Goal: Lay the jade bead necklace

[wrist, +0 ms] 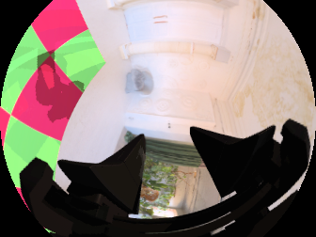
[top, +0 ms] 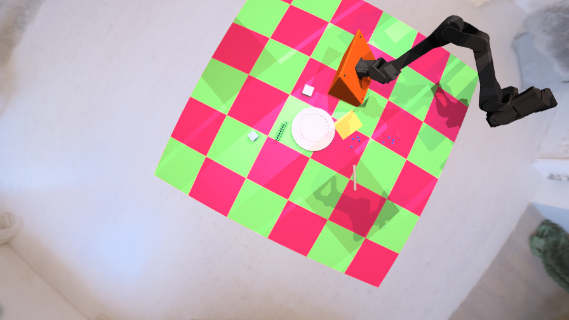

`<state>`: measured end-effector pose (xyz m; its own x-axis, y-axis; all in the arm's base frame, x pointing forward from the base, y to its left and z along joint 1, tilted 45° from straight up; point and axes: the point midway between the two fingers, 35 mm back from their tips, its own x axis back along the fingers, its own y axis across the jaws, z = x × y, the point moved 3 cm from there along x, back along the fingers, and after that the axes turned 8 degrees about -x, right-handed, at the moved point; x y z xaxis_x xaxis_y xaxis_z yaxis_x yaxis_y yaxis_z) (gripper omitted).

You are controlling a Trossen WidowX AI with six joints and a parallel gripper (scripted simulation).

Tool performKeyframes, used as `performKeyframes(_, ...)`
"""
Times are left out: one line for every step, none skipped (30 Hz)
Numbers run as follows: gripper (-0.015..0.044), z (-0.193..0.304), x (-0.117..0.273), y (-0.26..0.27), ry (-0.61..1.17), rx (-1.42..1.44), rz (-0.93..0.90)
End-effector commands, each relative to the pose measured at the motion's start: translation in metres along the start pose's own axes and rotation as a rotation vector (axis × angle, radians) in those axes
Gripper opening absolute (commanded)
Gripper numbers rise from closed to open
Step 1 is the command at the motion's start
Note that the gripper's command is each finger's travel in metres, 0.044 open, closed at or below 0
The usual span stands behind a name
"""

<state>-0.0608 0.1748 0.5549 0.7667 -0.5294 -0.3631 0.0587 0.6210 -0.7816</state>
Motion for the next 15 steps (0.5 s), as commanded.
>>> performKeyframes(0.0250, 0.022, 0.002, 0.023, 0.068, -0.080, -0.052)
performKeyframes(0.0250, 0.027, 0.003, 0.028, 0.080, -0.095, -0.063)
performKeyframes(0.0250, 0.031, 0.004, 0.032, 0.098, -0.109, -0.071)
performKeyframes(0.0250, 0.035, 0.006, 0.037, 0.118, -0.123, -0.080)
performKeyframes(0.0250, 0.040, 0.007, 0.042, 0.138, -0.137, -0.088)
performKeyframes(0.0250, 0.045, 0.009, 0.046, 0.158, -0.152, -0.097)
performKeyframes(0.0250, 0.049, 0.012, 0.051, 0.179, -0.166, -0.105)
performKeyframes(0.0250, 0.054, 0.013, 0.056, 0.195, -0.182, -0.115)
performKeyframes(0.0250, 0.059, 0.015, 0.061, 0.210, -0.198, -0.125)
performKeyframes(0.0250, 0.063, 0.017, 0.066, 0.224, -0.214, -0.135)
performKeyframes(0.0250, 0.068, 0.019, 0.071, 0.238, -0.231, -0.145)
performKeyframes(0.0250, 0.072, 0.021, 0.076, 0.252, -0.247, -0.154)
performKeyframes(0.0250, 0.076, 0.023, 0.080, 0.266, -0.260, -0.164)
performKeyframes(0.0250, 0.080, 0.026, 0.085, 0.280, -0.274, -0.174)
performKeyframes(0.0250, 0.084, 0.028, 0.089, 0.293, -0.287, -0.183)
